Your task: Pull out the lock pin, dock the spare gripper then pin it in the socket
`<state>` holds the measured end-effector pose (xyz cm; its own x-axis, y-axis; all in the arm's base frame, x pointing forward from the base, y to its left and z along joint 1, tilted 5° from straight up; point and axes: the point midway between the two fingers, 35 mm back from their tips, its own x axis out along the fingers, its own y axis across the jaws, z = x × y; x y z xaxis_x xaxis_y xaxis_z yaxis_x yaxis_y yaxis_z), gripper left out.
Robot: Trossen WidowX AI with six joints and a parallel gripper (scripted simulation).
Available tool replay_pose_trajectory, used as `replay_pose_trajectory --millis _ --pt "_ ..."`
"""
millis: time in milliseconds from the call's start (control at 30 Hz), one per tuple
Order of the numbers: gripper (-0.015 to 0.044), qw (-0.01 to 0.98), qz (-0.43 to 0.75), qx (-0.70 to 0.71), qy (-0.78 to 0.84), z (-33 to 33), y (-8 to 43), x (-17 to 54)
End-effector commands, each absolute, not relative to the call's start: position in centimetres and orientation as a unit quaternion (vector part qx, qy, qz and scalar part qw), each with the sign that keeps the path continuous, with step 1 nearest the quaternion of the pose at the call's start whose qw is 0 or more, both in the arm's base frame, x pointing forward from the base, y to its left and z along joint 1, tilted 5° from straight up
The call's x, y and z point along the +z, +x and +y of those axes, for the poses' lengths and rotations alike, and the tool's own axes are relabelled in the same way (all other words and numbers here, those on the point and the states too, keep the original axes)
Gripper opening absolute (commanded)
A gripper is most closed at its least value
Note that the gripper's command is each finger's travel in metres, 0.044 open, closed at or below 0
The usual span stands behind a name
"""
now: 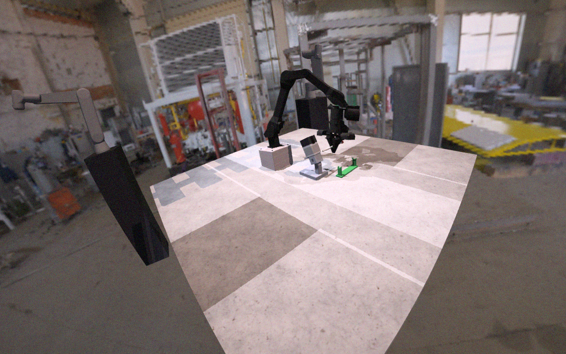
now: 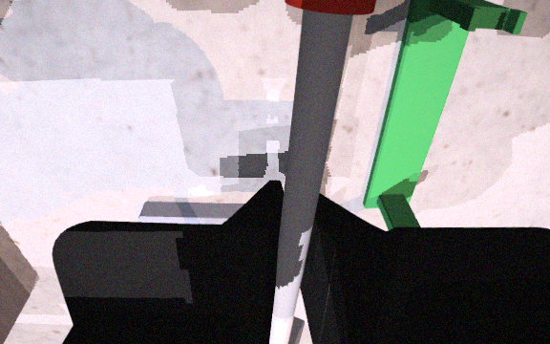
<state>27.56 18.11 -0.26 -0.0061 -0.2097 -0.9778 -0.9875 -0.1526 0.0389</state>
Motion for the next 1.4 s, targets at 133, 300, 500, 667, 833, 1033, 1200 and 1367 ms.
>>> replay_pose_trajectory --millis 133,300,500,667,833,1033,1200,1367 --pt "0.0 0.394 0.521 0.489 -0.578 17.8 26.7 -3.0" --pt "0.0 0.394 0.521 0.49 -0.577 17.5 26.8 -2.8" --pt "0.0 0.394 0.521 0.489 -0.577 17.2 26.8 -2.8" --pt "0.0 0.396 0.521 0.488 -0.578 17.0 26.8 -2.8" --pt "0.0 0.396 0.52 0.487 -0.579 16.8 26.9 -2.8" --pt "0.0 0.397 0.52 0.487 -0.579 16.5 26.9 -2.8" --pt "0.0 0.397 0.519 0.487 -0.579 16.2 27.0 -2.8" --pt "0.0 0.398 0.519 0.486 -0.58 16.0 27.1 -2.8"
